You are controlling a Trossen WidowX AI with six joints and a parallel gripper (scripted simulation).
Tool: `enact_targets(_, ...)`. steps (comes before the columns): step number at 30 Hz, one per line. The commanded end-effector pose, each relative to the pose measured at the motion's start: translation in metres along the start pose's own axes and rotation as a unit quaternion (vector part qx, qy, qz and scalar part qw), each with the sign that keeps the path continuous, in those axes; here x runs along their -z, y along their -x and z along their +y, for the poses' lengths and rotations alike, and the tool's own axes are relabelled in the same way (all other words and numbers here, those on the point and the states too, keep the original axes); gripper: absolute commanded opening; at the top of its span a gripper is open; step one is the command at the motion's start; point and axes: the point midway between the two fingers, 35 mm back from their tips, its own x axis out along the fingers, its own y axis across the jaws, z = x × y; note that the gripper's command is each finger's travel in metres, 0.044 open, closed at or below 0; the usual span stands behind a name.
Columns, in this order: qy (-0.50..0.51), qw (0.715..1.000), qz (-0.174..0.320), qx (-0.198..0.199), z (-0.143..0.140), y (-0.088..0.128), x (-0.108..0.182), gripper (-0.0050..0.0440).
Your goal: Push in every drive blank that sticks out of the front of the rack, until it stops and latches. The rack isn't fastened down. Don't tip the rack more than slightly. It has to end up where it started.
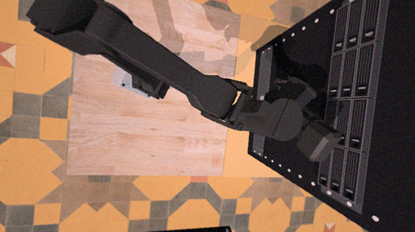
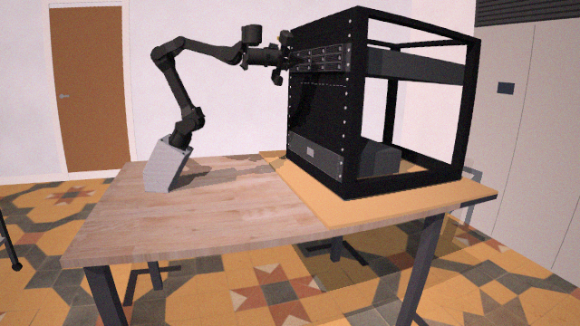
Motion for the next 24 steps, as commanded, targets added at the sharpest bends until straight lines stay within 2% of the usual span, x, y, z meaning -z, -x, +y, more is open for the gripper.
enact_targets(1,-0.039,0.999,-0.008,0.007,-0.0053,0.0044,-0.0041,-0.005)
enact_targets(13,-0.22,0.975,-0.01,0.007,-0.0063,0.0083,-0.0033,-0.005)
enact_targets(15,-0.22,0.975,-0.01,0.007,-0.0063,0.0083,-0.0033,-0.005)
enact_targets(24,-0.371,0.929,-0.012,0.006,-0.007,0.0116,-0.0027,-0.005)
